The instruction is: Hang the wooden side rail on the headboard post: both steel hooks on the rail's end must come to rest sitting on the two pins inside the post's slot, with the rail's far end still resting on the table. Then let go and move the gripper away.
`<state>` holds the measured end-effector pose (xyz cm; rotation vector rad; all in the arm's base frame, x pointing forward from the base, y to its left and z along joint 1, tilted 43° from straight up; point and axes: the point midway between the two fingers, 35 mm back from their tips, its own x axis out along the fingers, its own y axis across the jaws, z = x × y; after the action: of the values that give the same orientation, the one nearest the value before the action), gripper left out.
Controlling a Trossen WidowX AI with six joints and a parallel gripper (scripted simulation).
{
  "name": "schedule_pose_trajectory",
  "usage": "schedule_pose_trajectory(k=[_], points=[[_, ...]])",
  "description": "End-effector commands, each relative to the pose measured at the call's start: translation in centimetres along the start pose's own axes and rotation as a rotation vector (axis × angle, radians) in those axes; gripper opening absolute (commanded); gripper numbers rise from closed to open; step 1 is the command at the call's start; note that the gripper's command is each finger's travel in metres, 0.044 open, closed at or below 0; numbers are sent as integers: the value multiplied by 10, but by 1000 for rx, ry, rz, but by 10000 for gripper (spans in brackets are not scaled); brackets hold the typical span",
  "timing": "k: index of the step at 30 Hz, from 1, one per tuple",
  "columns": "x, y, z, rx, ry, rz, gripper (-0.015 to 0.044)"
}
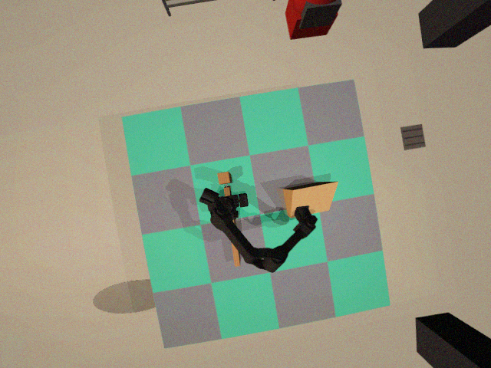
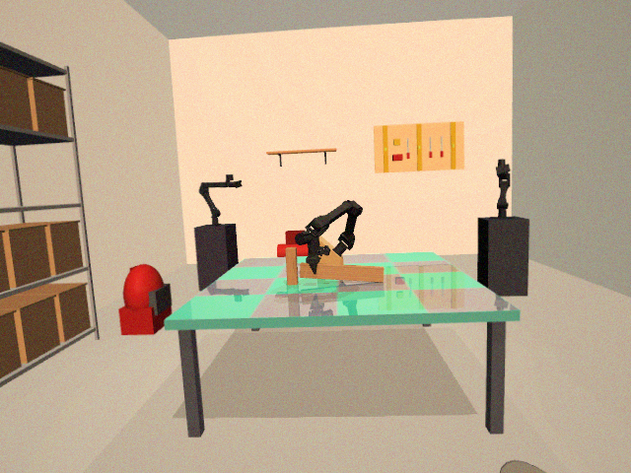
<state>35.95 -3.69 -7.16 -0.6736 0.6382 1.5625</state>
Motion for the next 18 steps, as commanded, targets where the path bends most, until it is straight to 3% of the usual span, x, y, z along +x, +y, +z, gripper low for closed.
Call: schedule_pose_trajectory(k=[1,18], points=[[-4,0,-5,1,8,-12,0],[-2,1,-7,1,8,-12,0]])
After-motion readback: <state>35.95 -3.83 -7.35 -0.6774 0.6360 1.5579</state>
